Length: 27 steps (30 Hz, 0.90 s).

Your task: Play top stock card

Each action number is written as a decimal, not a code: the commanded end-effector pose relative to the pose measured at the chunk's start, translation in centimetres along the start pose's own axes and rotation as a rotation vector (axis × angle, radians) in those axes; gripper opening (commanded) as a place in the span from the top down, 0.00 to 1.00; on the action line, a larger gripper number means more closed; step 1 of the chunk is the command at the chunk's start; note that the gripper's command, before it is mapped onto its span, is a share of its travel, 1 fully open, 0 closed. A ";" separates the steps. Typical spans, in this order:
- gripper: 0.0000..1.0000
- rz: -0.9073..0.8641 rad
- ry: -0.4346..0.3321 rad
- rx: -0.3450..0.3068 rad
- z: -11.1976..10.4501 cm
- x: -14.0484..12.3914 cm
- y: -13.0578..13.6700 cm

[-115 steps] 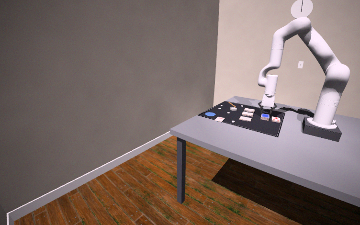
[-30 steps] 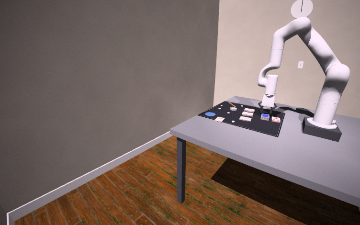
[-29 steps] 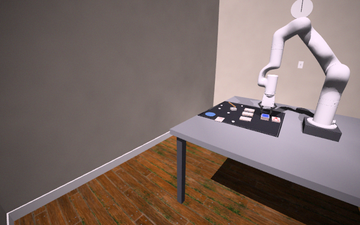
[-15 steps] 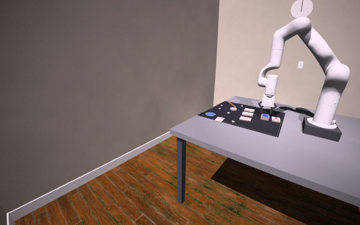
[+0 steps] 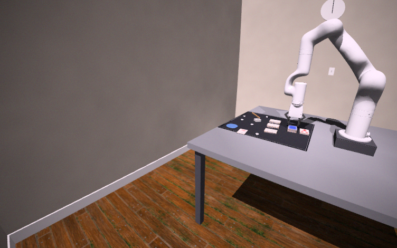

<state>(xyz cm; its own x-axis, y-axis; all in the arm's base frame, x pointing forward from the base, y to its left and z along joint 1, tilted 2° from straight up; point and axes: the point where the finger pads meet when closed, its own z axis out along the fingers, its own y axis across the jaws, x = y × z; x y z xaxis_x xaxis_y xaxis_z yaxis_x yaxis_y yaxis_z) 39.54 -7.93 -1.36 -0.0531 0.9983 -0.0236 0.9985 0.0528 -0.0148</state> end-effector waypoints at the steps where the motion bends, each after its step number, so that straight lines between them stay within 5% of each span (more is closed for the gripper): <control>1: 0.28 0.000 0.000 -0.001 0.0 0.0 0.1; 24: 0.28 0.000 0.000 -0.001 0.0 0.0 0.1; 25: 0.14 0.000 0.000 -0.001 0.0 0.0 0.1; 27: 0.14 0.000 0.000 -0.001 0.0 0.0 0.1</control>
<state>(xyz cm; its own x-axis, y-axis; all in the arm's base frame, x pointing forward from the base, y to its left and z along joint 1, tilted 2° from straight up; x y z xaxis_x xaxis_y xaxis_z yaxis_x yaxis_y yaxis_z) 39.52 -7.92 -1.38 -0.0531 0.9983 -0.0234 0.9985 0.0528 -0.0152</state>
